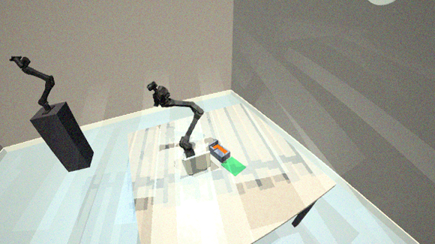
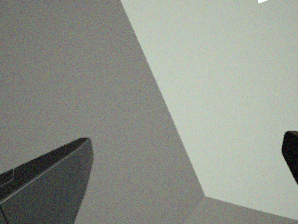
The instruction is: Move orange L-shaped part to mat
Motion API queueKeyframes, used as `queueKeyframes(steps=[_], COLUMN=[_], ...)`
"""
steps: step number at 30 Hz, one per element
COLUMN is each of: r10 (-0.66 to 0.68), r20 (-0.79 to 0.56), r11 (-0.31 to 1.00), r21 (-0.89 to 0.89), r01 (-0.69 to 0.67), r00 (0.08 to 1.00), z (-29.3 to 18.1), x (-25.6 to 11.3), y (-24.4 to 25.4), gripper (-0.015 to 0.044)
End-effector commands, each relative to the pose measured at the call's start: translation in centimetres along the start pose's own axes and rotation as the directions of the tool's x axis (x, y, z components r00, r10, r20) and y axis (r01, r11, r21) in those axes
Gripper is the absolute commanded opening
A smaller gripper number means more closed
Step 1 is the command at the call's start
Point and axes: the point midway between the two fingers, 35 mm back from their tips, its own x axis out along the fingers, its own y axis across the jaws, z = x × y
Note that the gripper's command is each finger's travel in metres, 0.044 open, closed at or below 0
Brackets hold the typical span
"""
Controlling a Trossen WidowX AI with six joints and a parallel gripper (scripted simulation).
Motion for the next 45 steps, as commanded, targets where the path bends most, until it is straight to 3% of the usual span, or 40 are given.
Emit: queueKeyframes(steps=[1, 9, 17, 27, 31, 36, 45], r10=[0.000, -0.017, 0.016, 0.192, 0.318, 0.497, 0.734], r20=[0.003, 0.079, 0.196, 0.363, 0.456, 0.555, 0.611], r11=[1.000, 0.993, 0.943, 0.774, 0.631, 0.422, 0.052], r21=[0.004, 0.116, 0.323, 0.515, 0.553, 0.517, 0.384], r01=[0.000, 0.008, -0.080, -0.368, -0.544, -0.745, -0.922], r00=[1.000, 0.997, 0.981, 0.912, 0.832, 0.667, 0.296], z=[0.0, -0.4, -0.7, 1.6, 4.3, 8.7, 15.8], x=[0.0, 2.0, 5.6, 12.7, 14.9, 16.0, 12.5], y=[0.0, 0.1, 1.8, 8.6, 13.2, 20.0, 30.2], gripper=[0.0374, 0.0180, 0.0180, 0.0180, 0.0180, 0.0180, 0.0180])
